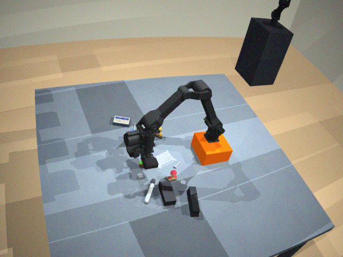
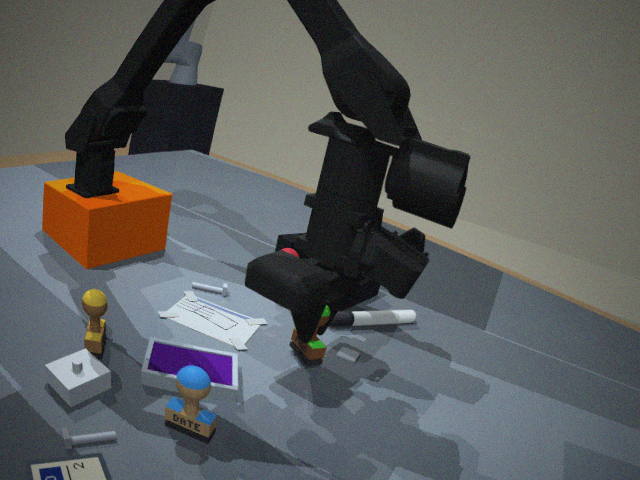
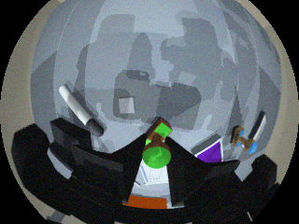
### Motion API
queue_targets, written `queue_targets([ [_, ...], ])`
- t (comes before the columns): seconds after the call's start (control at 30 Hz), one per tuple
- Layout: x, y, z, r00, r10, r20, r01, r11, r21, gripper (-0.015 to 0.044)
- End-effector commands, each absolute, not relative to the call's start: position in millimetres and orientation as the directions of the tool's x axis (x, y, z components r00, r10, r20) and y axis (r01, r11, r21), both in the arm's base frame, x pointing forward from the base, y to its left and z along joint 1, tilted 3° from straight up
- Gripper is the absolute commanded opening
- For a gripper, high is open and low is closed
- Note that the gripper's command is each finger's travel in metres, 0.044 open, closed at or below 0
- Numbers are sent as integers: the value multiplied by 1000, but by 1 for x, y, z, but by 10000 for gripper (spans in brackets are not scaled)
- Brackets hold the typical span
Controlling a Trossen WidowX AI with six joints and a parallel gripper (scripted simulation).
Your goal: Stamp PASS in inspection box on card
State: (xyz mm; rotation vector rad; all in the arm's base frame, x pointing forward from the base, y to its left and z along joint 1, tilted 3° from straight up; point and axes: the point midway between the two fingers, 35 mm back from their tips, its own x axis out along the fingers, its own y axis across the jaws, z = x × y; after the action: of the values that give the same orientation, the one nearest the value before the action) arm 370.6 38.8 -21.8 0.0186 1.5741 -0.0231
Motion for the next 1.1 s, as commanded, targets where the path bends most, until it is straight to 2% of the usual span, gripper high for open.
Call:
queue_targets([
  [0.0, 371, 39, -19, -2, -1, -1000, 26, 1000, -1, 0],
  [1.07, 372, 39, -4, -1, 1, -1000, 26, 1000, 1, 0],
])
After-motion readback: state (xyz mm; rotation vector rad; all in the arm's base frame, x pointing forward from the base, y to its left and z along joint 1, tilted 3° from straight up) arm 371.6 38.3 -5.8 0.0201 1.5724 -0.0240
